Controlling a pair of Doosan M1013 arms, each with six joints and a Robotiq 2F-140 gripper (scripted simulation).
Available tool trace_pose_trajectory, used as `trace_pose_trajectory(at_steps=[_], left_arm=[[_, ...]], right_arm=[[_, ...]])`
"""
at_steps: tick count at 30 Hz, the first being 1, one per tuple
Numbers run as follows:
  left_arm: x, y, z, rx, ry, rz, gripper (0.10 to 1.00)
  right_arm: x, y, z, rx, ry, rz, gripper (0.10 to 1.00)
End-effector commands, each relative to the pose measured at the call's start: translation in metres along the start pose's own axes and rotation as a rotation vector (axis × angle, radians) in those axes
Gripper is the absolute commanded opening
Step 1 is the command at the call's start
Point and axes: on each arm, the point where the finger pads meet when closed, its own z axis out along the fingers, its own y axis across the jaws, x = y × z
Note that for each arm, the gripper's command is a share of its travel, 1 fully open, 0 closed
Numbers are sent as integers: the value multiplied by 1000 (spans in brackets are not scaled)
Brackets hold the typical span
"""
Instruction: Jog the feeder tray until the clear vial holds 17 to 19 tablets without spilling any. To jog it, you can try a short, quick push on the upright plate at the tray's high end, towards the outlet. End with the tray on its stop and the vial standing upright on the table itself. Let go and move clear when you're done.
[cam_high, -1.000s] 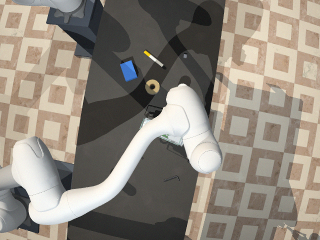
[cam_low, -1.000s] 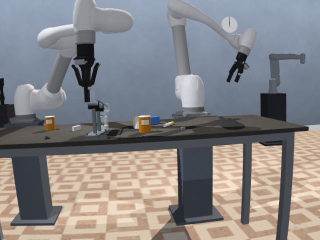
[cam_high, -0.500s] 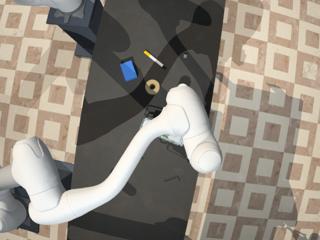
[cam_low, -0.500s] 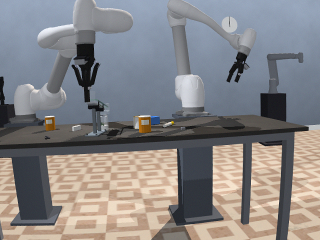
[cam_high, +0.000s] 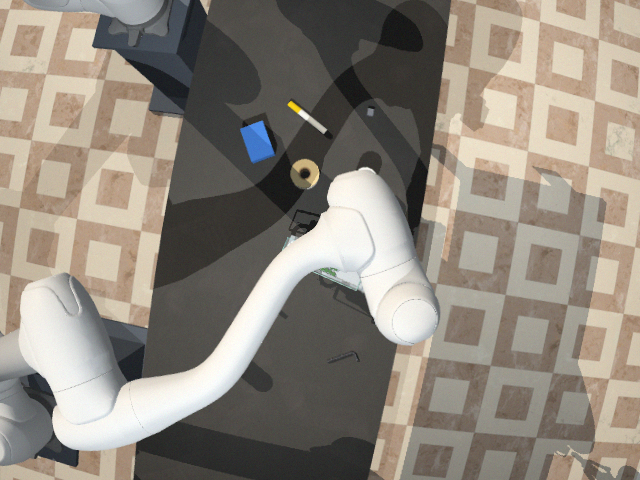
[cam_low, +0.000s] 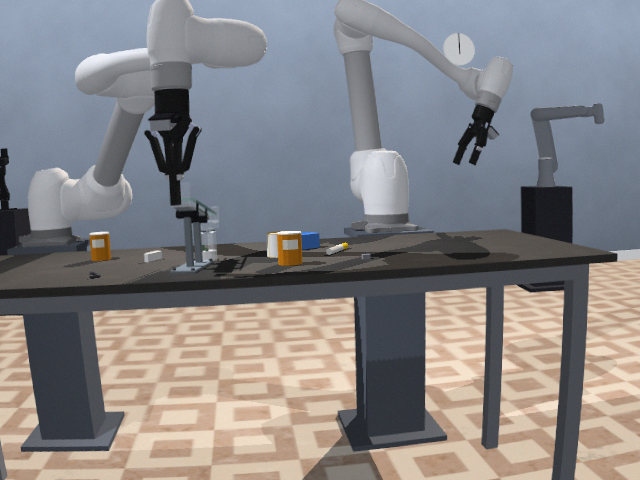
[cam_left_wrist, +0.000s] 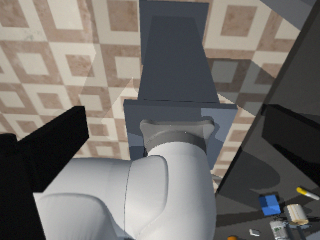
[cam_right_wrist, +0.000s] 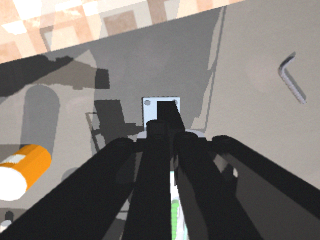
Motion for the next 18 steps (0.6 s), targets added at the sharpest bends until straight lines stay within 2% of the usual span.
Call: trace_pose_trajectory(at_steps=[1,5,15,18], left_arm=[[0,0,0,0,1,0,1000],[0,0,0,0,1,0,1000],[0,0,0,0,1,0,1000],[0,0,0,0,1,0,1000]], right_arm=[[-10,0,0,2,2,0,99],[-22,0,3,2,2,0,99],[-24,0,4,2,2,0,99],[-7,0,0,2,2,0,99]])
